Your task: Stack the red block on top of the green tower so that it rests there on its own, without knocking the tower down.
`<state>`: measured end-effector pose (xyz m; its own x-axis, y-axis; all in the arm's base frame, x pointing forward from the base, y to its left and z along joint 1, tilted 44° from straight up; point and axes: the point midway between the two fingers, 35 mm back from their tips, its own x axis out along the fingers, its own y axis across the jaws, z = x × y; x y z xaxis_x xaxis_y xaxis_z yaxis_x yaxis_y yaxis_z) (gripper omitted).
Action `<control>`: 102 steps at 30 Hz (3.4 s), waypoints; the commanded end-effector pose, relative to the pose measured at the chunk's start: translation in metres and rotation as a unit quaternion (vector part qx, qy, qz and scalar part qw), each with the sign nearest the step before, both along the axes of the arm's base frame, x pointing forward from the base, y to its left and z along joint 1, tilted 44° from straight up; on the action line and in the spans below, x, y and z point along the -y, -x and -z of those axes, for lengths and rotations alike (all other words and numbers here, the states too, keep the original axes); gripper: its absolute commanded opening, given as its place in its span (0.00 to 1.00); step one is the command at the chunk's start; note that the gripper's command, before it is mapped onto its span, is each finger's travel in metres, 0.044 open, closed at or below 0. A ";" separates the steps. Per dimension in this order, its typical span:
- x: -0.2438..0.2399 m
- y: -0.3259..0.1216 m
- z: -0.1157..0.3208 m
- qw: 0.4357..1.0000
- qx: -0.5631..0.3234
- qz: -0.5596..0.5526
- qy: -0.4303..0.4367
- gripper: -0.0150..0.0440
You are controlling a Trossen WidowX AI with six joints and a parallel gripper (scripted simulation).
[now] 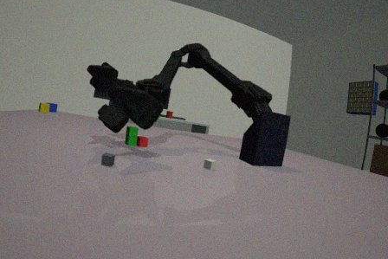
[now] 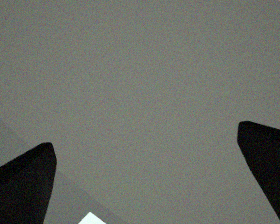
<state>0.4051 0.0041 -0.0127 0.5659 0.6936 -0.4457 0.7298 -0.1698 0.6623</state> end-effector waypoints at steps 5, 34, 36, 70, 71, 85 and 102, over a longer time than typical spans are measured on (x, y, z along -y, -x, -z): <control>-0.002 -0.002 0.007 0.998 0.001 -0.010 0.058 1.00; 0.047 0.069 -0.019 0.549 -0.091 -0.498 0.665 1.00; 0.055 0.076 -0.031 0.500 -0.101 -0.538 0.671 1.00; 0.123 0.100 -0.044 0.337 -0.178 -0.639 0.667 1.00; 0.123 0.101 -0.043 0.337 -0.178 -0.639 0.667 1.00; 0.139 0.102 -0.027 0.337 -0.179 -0.639 0.668 1.00; 0.144 0.103 -0.022 0.337 -0.179 -0.639 0.668 1.00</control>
<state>0.3024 -0.1389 0.0093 -0.0708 -0.6817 -0.7282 -0.2812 0.7141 -0.6411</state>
